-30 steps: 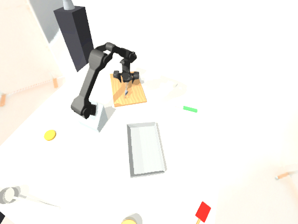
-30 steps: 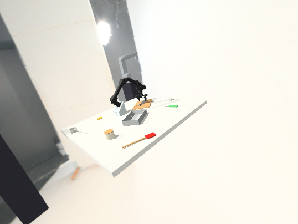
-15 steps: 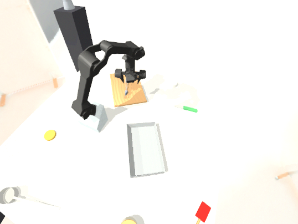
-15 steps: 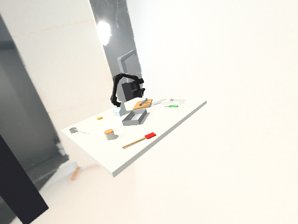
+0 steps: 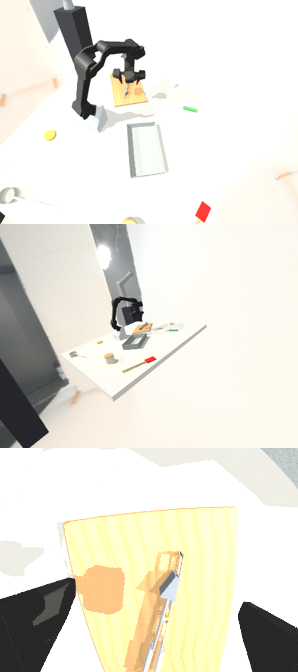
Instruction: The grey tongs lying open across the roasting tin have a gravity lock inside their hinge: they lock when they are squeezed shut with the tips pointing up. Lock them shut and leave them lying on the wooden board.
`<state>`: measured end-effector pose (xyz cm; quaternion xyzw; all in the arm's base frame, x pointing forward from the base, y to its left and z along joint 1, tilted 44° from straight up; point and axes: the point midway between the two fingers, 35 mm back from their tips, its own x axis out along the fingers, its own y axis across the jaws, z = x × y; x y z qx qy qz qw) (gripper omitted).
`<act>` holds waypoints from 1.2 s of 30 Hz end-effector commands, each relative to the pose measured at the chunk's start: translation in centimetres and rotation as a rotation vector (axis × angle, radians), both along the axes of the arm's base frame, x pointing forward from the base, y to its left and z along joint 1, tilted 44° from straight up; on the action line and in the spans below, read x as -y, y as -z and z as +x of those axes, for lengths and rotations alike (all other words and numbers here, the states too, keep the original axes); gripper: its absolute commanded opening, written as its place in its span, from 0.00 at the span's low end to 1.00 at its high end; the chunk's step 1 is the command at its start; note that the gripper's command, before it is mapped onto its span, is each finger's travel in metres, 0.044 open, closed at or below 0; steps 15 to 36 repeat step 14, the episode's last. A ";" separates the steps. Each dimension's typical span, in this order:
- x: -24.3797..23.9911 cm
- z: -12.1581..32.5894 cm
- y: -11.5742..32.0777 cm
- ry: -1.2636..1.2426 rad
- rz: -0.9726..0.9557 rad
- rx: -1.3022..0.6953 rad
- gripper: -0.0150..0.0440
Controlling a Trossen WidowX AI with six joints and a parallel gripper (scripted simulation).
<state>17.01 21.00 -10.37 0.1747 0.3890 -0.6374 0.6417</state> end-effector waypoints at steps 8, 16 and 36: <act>-2.5 0.4 -2.4 0.004 0.030 0.019 1.00; -2.5 0.4 -2.4 0.004 0.030 0.019 1.00; -2.5 0.4 -2.4 0.004 0.030 0.019 1.00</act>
